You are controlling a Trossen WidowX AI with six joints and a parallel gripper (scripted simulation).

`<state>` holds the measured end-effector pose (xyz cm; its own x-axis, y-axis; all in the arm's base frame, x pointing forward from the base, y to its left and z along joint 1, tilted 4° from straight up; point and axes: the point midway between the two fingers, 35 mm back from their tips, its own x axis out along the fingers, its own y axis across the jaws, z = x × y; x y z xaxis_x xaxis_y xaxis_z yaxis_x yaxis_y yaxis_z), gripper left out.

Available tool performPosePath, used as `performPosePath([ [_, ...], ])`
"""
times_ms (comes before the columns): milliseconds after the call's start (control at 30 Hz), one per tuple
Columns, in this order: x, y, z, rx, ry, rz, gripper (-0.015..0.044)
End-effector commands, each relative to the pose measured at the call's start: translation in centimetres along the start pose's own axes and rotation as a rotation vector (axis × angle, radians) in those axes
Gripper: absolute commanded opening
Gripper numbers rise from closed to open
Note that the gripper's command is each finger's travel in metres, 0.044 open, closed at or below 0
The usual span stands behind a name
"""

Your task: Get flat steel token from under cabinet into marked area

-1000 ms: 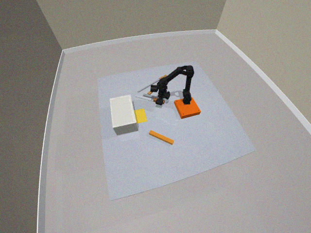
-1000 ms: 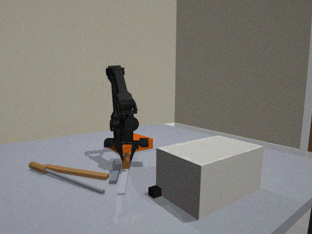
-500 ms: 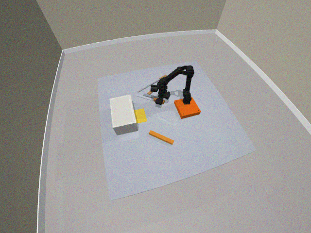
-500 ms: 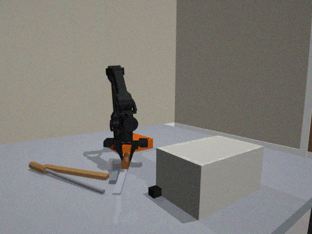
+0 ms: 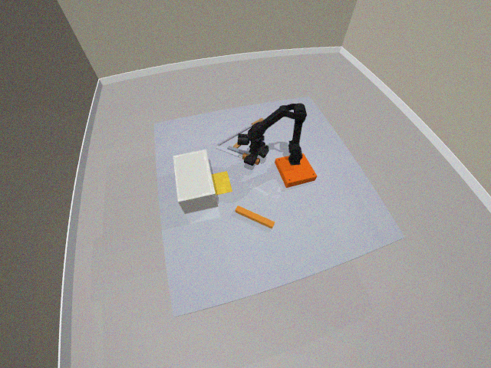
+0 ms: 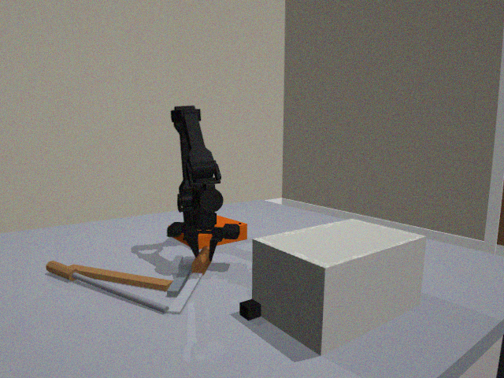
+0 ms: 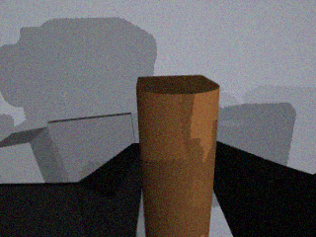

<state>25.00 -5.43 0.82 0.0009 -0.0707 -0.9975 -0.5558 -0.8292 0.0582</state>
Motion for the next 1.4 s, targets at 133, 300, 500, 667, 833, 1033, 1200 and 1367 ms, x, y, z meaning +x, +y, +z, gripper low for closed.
performPosePath([
  [133,-0.02,0.15,-0.05,0.087,0.003,0.004,0.0000],
  [300,-0.02,0.16,-0.05,0.127,0.003,0.004,0.0000],
  [500,-0.02,0.16,-0.05,0.176,0.003,0.003,0.0000],
  [667,-0.02,0.17,-0.05,0.157,0.003,0.003,0.0000],
  [833,-0.02,0.22,-0.07,0.120,0.002,0.003,0.0000],
  [1033,-0.02,0.45,-0.13,0.082,0.002,0.003,0.0000],
  [1200,-0.02,0.64,-0.18,0.051,0.002,0.003,0.0000],
  [1367,-0.02,0.82,-0.22,0.018,0.002,0.003,0.0000],
])
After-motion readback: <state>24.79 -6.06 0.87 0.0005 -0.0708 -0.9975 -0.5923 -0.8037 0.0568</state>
